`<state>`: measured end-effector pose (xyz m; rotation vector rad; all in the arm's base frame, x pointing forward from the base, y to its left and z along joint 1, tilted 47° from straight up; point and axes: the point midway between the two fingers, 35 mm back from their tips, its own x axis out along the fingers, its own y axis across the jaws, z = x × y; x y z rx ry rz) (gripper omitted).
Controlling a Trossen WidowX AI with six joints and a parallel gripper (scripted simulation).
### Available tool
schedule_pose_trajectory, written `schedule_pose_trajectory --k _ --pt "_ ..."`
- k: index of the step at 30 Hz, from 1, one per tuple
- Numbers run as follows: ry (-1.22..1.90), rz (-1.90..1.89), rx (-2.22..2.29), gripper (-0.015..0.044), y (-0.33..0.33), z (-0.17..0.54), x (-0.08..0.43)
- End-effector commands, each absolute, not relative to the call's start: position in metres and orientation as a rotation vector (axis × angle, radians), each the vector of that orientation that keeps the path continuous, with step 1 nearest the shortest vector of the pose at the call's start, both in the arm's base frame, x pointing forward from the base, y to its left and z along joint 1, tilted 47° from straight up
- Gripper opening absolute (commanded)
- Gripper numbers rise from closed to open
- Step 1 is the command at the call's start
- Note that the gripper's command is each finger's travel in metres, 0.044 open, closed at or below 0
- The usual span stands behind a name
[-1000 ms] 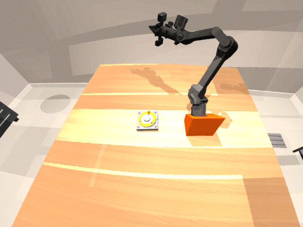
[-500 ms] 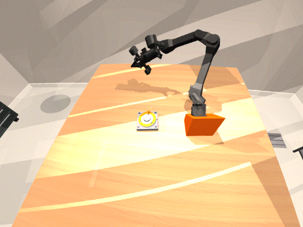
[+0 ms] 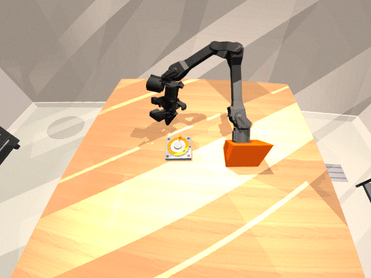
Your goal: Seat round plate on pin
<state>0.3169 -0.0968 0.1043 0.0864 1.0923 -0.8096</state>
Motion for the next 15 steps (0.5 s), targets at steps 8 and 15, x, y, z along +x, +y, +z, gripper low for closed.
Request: schedule_pose_trajectory --k 8,15 --pt "1.439 -0.73 -0.528 0.0 -0.0712 0.074 0.2832" --pt "1.439 -0.73 -0.528 0.0 -0.0713 0.074 0.2829"
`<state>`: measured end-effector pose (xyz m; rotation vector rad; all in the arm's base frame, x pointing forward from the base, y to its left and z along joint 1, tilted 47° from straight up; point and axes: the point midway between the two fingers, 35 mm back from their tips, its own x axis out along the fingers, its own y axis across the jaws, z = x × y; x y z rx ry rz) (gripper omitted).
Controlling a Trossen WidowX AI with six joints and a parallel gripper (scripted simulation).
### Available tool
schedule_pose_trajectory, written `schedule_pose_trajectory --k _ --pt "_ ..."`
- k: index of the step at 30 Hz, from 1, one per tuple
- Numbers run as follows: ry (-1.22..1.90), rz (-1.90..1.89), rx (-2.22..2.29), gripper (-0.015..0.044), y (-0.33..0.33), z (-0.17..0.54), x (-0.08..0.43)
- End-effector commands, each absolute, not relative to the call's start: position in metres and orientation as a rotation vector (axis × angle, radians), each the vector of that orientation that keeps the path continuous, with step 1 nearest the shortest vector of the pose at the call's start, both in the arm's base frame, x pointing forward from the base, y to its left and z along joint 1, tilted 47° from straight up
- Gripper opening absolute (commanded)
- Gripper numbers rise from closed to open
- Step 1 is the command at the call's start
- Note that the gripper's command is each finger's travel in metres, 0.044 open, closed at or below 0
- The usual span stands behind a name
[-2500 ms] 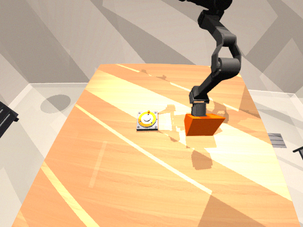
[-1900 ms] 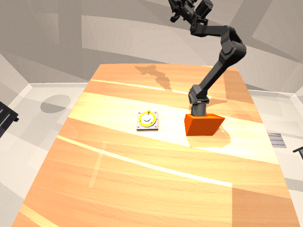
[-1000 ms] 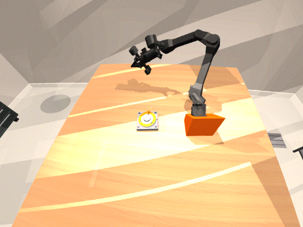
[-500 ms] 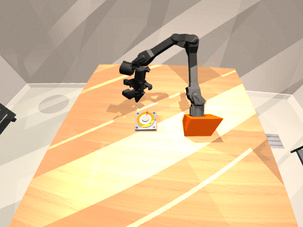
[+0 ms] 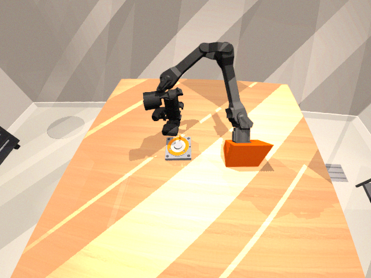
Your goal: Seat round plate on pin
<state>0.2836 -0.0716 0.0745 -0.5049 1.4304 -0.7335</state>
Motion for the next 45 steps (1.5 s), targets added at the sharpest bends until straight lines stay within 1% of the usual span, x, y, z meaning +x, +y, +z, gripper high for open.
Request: schedule_pose_trajectory --k 1,12,19,45 --pt "1.439 -0.73 -0.528 0.0 -0.072 0.073 0.283" --pt "1.439 -0.731 -0.529 0.0 -0.106 0.042 0.282" --pt "1.439 -0.731 -0.529 0.0 -0.106 0.041 0.28" --pt "1.44 -0.731 -0.53 0.0 -0.102 0.035 0.248"
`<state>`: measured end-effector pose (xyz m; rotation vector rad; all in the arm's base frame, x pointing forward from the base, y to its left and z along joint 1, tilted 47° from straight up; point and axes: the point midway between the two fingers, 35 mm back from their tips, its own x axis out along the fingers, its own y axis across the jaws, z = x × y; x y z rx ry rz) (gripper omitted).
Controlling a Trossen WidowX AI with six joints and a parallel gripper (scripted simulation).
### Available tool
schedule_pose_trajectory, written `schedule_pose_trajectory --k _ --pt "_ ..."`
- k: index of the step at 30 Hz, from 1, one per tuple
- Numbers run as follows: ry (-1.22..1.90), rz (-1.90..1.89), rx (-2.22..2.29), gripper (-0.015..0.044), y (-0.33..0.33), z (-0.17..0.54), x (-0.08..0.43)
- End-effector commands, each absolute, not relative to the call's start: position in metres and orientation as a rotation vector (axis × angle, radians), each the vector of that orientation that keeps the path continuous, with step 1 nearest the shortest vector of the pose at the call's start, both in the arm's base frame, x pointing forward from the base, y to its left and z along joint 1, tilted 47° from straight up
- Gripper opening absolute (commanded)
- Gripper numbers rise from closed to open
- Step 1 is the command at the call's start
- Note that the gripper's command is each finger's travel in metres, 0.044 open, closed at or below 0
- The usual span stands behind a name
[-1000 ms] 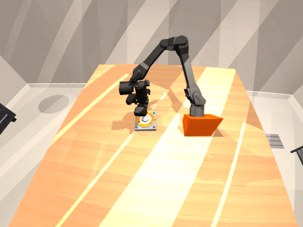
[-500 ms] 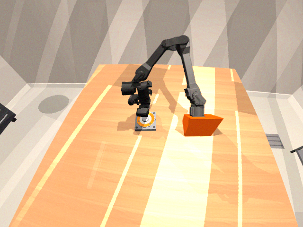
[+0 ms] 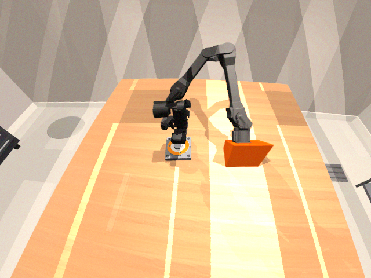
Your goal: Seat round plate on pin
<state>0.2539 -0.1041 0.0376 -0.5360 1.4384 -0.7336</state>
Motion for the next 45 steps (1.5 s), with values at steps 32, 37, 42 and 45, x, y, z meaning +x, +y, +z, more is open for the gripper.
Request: schedule_pose_trajectory --k 32,37,42,45 --pt "1.442 -0.73 -0.53 0.0 -0.079 0.017 0.225" --pt "1.442 -0.73 -0.529 0.0 -0.077 0.014 0.224" --pt "1.442 -0.729 -0.529 0.0 -0.075 0.011 0.223" --pt "1.442 -0.729 -0.529 0.0 -0.074 0.01 0.223"
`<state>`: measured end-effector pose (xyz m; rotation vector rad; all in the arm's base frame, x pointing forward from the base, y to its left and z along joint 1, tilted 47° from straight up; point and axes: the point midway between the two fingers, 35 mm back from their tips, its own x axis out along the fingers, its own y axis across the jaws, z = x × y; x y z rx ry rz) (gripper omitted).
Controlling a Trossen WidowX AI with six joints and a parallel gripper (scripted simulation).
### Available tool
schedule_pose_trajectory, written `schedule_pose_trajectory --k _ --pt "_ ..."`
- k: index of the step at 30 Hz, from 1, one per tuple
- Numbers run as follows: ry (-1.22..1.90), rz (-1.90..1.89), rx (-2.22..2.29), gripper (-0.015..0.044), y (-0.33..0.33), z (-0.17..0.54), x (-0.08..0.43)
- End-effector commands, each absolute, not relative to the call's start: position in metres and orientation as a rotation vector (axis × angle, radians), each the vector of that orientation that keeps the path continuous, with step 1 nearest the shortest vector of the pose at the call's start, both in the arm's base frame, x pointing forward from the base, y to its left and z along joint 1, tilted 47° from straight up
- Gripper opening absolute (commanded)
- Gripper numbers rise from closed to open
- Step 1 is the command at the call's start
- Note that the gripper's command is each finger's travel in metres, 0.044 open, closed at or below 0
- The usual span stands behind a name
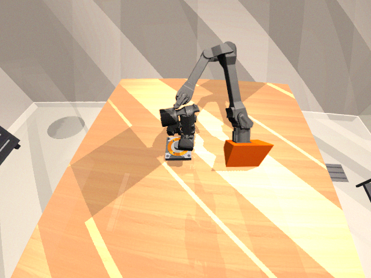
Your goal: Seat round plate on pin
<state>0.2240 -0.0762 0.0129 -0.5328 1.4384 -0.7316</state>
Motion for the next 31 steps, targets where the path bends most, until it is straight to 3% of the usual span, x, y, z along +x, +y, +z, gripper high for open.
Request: schedule_pose_trajectory --k 1,12,31 --pt "1.442 -0.729 -0.529 0.0 -0.073 0.012 0.224" --pt "1.443 -0.728 -0.528 0.0 -0.041 0.042 0.224" --pt "1.445 -0.726 -0.537 0.0 -0.045 0.037 0.224"
